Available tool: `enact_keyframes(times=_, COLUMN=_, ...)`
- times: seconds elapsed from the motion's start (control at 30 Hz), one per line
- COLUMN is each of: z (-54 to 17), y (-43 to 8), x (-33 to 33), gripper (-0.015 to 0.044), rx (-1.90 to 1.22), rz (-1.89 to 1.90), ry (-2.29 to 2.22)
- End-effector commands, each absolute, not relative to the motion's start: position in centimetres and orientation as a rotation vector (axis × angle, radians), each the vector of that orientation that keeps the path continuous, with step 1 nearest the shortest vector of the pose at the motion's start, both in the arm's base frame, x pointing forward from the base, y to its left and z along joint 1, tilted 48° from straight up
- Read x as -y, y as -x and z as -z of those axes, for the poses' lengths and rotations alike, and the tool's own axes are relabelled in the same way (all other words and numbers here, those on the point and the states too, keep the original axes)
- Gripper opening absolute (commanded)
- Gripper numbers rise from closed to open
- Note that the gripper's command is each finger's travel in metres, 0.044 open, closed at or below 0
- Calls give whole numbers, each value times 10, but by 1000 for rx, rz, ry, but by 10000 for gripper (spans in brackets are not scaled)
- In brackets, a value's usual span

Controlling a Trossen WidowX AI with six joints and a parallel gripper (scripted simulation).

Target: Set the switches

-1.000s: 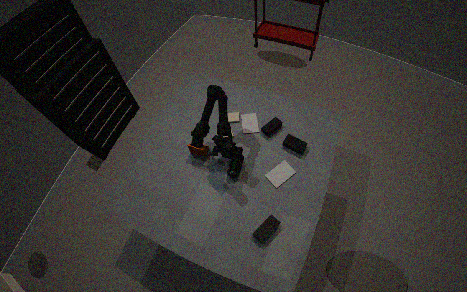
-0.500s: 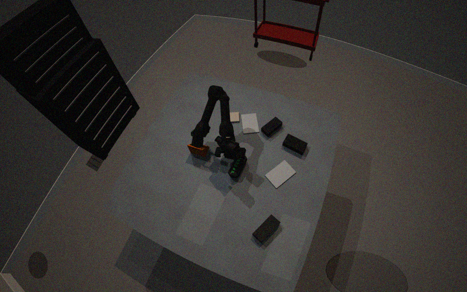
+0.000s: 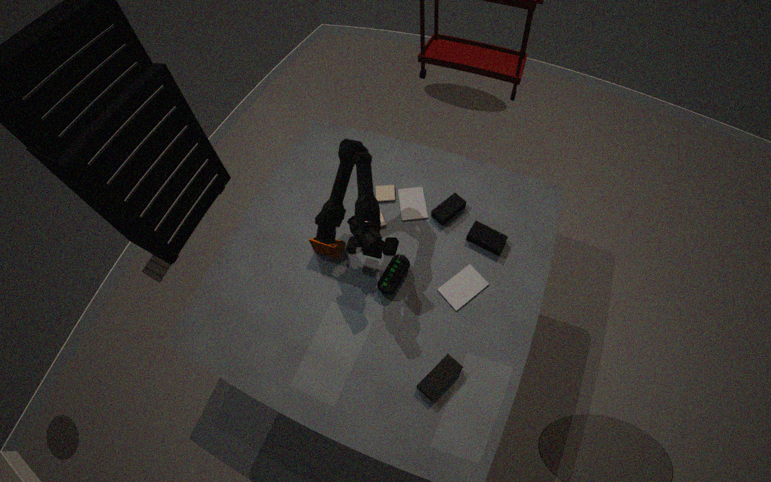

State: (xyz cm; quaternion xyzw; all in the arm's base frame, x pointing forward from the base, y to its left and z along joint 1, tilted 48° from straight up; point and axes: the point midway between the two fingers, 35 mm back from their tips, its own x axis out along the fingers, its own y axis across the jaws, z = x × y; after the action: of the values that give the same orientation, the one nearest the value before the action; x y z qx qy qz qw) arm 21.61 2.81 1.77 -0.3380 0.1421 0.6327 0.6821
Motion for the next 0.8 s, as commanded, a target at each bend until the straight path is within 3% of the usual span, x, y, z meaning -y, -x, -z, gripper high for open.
enact_keyframes(times=0.0, z=-30, y=-207, x=-16, gripper=0, rx=-306, rz=-1421, ry=769)
enact_keyframes(times=0.77, z=-41, y=-241, x=-31, gripper=0, rx=-541, rz=-1319, ry=611)
